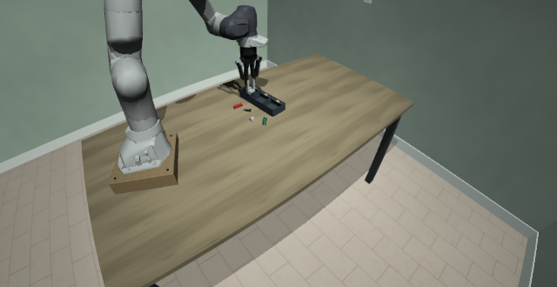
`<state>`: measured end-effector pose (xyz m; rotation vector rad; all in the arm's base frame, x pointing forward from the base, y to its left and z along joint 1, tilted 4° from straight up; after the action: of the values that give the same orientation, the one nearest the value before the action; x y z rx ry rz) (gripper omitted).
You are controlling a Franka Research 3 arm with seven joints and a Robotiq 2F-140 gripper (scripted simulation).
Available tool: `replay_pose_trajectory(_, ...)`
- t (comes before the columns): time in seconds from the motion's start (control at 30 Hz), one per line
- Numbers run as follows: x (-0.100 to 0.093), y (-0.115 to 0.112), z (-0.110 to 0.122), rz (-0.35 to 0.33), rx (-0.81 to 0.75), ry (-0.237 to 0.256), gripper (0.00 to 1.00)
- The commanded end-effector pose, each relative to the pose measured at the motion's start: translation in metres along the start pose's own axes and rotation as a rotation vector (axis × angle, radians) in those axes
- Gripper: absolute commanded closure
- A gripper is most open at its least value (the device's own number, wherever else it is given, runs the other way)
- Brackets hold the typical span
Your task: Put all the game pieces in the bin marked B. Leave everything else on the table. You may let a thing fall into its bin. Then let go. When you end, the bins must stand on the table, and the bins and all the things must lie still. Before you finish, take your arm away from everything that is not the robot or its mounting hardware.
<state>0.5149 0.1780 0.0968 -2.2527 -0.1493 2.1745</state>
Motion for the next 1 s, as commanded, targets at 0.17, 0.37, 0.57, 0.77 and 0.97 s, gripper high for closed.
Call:
replay_pose_trajectory(0.17,0.002,-0.035,-0.014,0.001,-0.228,-0.015,0.87)
replay_pose_trajectory(0.37,0.002,-0.044,-0.017,0.001,-0.228,-0.015,0.87)
replay_pose_trajectory(0.57,0.002,-0.042,-0.016,0.001,-0.228,-0.015,0.87)
replay_pose_trajectory(0.77,0.002,-0.042,-0.016,0.001,-0.228,-0.015,0.87)
replay_pose_trajectory(0.97,0.002,-0.041,-0.016,0.001,-0.228,-0.015,0.87)
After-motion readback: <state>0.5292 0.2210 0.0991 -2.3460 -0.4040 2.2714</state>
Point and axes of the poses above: the point where the finger pads meet when closed, its own x axis out along the fingers, its own z axis across the jaws, y = z × x, the point moved 2 cm from there along -x, back along the fingers, and after that the axes turned 3 degrees about -x, right-handed, at the moved point
